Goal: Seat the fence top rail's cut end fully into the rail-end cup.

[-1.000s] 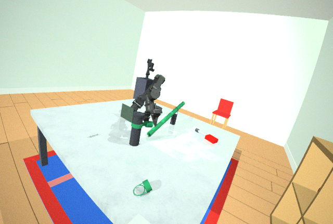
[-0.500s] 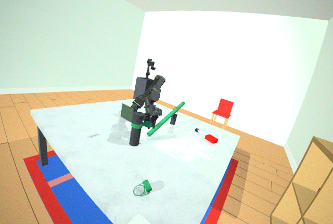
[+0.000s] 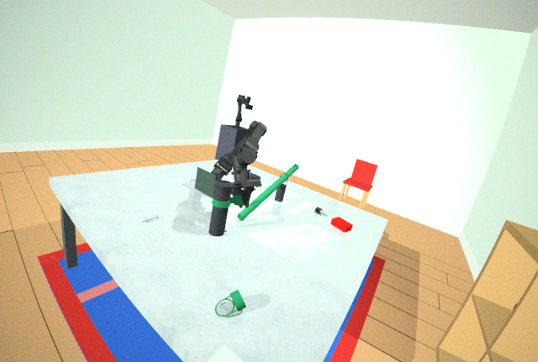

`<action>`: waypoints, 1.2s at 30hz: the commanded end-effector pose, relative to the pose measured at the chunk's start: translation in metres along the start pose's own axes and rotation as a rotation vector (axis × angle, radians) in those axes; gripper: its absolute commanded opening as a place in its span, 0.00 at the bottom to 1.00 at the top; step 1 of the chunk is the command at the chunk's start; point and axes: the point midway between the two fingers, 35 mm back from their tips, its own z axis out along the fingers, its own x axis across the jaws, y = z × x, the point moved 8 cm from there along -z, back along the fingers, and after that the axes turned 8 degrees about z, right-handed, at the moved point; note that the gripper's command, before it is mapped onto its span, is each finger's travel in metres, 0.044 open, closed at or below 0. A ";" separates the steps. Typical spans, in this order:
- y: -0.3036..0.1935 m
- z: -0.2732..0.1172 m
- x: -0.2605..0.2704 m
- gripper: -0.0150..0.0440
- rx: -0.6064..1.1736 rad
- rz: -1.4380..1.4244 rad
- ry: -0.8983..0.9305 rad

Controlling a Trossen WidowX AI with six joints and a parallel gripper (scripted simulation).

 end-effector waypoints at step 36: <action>-0.017 -0.011 0.018 0.25 -0.123 -0.221 0.020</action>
